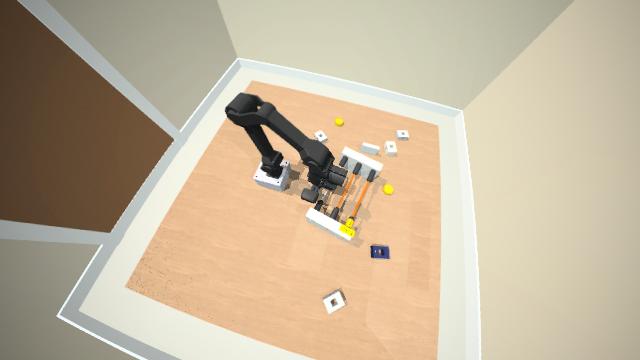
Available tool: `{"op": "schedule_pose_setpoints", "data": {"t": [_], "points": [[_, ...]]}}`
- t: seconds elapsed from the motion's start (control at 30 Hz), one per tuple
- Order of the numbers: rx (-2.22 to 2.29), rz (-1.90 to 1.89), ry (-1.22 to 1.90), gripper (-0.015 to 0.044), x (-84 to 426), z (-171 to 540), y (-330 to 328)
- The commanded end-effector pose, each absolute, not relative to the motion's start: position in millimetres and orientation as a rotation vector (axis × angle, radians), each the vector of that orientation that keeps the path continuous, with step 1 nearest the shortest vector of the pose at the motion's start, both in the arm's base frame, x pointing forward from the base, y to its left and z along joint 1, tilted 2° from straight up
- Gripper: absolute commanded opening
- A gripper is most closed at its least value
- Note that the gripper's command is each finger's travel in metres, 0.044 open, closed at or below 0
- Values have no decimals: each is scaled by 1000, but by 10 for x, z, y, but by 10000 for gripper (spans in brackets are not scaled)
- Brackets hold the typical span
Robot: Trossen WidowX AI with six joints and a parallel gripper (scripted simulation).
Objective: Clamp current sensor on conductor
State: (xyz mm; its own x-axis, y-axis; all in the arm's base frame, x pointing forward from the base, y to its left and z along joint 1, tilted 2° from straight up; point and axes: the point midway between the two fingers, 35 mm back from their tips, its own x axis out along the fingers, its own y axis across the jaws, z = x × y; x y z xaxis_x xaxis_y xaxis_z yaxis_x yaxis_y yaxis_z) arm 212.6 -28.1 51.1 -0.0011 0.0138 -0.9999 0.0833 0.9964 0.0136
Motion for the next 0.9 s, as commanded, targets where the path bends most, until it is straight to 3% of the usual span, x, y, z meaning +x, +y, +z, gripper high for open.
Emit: {"op": "schedule_pose_setpoints", "data": {"t": [0.0, 0.87], "points": [[77, -47, 1585, 440, 2105, 414, -269], [77, -47, 1585, 440, 2080, -10, -258]]}}
